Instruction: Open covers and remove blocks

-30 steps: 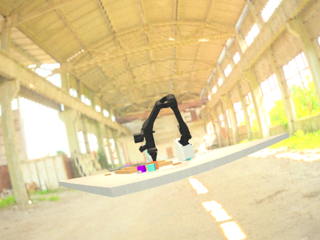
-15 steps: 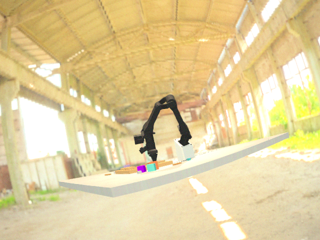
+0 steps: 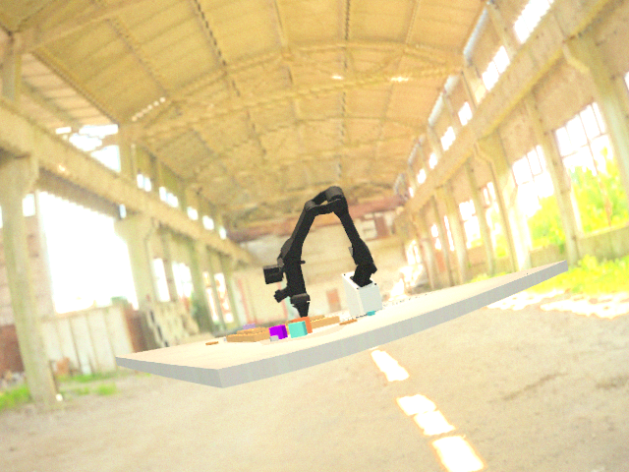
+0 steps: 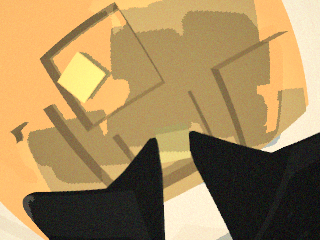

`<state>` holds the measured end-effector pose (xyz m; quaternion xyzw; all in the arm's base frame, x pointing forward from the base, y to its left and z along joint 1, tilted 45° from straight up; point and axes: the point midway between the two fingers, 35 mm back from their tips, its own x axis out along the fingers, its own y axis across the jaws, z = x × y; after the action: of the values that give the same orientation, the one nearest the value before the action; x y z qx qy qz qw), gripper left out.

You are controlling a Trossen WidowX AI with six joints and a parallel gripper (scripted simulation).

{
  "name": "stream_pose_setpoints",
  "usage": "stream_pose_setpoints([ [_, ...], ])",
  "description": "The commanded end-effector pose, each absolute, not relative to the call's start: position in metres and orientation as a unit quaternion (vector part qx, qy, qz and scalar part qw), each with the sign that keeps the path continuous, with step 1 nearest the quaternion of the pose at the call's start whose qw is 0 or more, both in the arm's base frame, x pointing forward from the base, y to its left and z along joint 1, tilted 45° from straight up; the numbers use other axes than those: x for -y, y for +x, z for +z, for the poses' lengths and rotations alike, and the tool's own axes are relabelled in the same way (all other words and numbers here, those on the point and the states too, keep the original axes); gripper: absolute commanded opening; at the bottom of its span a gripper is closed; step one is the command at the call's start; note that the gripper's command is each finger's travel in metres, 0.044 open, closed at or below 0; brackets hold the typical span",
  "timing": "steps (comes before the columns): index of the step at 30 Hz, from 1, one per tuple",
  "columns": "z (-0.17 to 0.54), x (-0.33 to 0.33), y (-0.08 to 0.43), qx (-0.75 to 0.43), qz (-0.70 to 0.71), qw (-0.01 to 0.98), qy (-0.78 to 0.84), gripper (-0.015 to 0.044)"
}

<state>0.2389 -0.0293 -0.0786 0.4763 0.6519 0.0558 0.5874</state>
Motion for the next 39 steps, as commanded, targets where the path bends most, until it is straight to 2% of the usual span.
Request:
stream_pose_setpoints([
  [1, -0.078, 0.030, 0.239, -0.652, 0.056, 0.588, 0.476, 0.0080],
  [39, -0.045, 0.061, 0.232, -0.653, 0.054, 0.585, 0.478, 0.0080],
])
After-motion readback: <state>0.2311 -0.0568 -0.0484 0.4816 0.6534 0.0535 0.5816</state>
